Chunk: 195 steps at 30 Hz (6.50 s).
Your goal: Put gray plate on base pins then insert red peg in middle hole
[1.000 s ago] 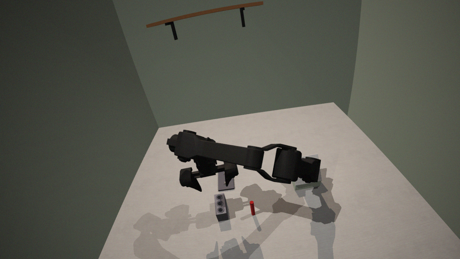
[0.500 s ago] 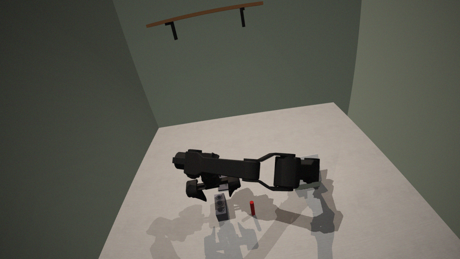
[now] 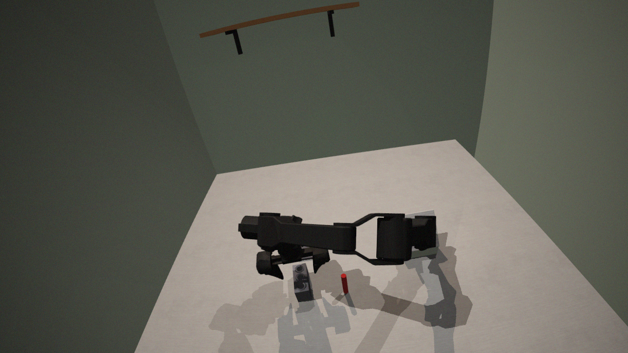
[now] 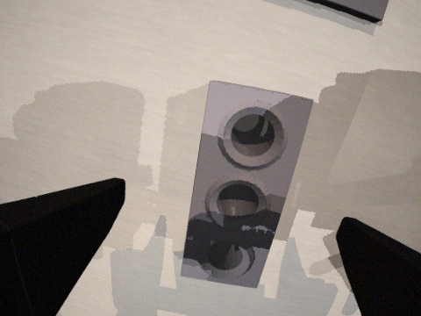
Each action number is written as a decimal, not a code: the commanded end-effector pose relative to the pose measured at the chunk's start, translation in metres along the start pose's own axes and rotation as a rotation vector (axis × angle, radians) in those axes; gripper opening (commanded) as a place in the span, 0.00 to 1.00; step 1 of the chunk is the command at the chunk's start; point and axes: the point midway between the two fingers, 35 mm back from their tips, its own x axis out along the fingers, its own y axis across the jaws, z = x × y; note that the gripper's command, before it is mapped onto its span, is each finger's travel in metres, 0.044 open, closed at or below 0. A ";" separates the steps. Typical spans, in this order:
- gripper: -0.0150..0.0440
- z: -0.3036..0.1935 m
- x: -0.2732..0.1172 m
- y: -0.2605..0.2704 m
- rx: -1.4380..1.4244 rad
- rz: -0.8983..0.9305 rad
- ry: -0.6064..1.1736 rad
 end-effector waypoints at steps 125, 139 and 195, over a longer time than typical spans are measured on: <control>0.25 0.073 -0.051 -0.003 0.022 -0.003 0.000; 0.25 0.112 -0.031 -0.013 0.042 -0.002 -0.002; 0.25 0.159 0.002 -0.034 0.072 -0.001 -0.002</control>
